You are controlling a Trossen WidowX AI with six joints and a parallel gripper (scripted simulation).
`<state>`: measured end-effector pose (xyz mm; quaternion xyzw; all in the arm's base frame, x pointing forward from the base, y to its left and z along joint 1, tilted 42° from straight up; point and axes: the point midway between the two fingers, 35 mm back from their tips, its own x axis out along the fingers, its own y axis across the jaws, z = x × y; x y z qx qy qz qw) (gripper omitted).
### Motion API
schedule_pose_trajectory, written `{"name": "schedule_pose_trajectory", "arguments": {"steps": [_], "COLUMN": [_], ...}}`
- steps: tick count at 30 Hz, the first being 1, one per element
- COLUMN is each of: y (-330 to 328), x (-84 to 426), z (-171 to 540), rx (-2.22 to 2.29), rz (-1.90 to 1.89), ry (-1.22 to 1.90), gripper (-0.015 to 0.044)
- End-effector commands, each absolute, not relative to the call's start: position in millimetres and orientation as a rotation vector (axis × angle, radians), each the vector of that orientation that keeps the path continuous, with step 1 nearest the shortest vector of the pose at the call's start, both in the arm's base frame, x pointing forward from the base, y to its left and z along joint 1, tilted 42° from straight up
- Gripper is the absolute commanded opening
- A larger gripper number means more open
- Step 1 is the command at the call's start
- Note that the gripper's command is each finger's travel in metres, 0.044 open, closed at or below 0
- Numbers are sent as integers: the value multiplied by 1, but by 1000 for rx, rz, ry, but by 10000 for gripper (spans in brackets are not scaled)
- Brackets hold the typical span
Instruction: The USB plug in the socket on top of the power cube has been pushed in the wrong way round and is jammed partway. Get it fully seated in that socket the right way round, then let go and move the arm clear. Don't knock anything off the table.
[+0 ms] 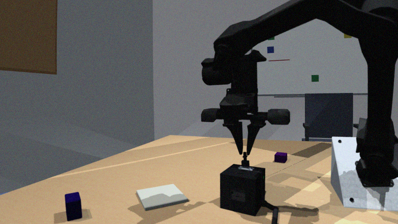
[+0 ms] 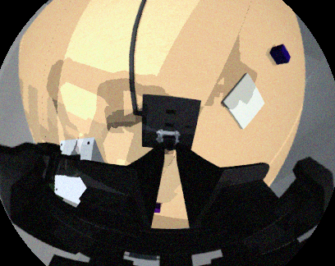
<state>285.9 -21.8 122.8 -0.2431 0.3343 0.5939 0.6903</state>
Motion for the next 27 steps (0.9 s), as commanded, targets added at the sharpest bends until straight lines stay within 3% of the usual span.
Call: {"name": "schedule_pose_trajectory", "arguments": {"steps": [1,27], "y": [-22,-26], "x": [286,285], "z": [123,128], "rx": [-544,-543], "rz": [1328,1328], "ry": [748,749], "gripper": [0,0]}}
